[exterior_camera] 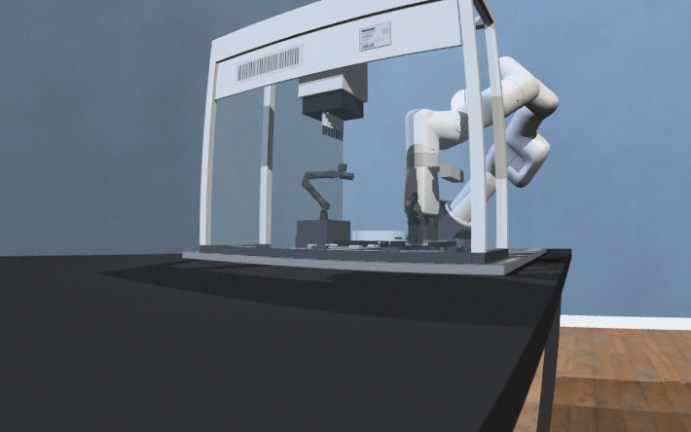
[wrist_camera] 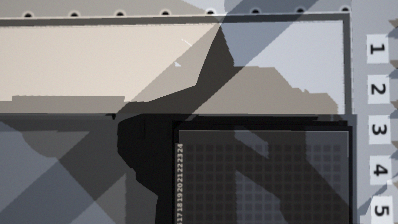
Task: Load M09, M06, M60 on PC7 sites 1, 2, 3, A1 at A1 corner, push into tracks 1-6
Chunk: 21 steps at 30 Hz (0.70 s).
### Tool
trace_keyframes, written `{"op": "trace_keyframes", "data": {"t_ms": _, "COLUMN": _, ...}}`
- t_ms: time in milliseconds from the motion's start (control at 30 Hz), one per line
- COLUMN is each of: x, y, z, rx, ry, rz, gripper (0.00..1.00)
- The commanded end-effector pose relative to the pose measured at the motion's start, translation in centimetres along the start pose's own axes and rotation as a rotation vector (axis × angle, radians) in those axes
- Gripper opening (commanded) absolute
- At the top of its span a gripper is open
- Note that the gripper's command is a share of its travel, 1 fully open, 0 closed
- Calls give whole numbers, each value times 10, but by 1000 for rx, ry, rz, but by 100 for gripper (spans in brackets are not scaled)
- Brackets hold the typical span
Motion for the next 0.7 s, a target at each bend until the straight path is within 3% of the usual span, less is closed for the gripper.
{"op": "trace_keyframes", "data": {"t_ms": 0, "x": 1, "y": -2, "z": 2, "rx": 6, "ry": 0, "rz": -2, "gripper": 0}}
{"op": "trace_keyframes", "data": {"t_ms": 567, "x": 1, "y": 0, "z": 2, "rx": 6, "ry": 0, "rz": -2, "gripper": 0}}
{"op": "trace_keyframes", "data": {"t_ms": 600, "x": 1, "y": 1, "z": 2, "rx": 6, "ry": 0, "rz": -2, "gripper": 100}}
{"op": "trace_keyframes", "data": {"t_ms": 667, "x": 1, "y": 1, "z": 2, "rx": 6, "ry": 0, "rz": -2, "gripper": 100}}
Point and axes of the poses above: the point where the finger pads meet when closed, its own y axis out along the fingers, its own z axis across the jaws, x = y × z, the point moved 3 cm from there along -y, back along the fingers, and after that the axes turned 3 degrees about y, right-handed, at the moved point
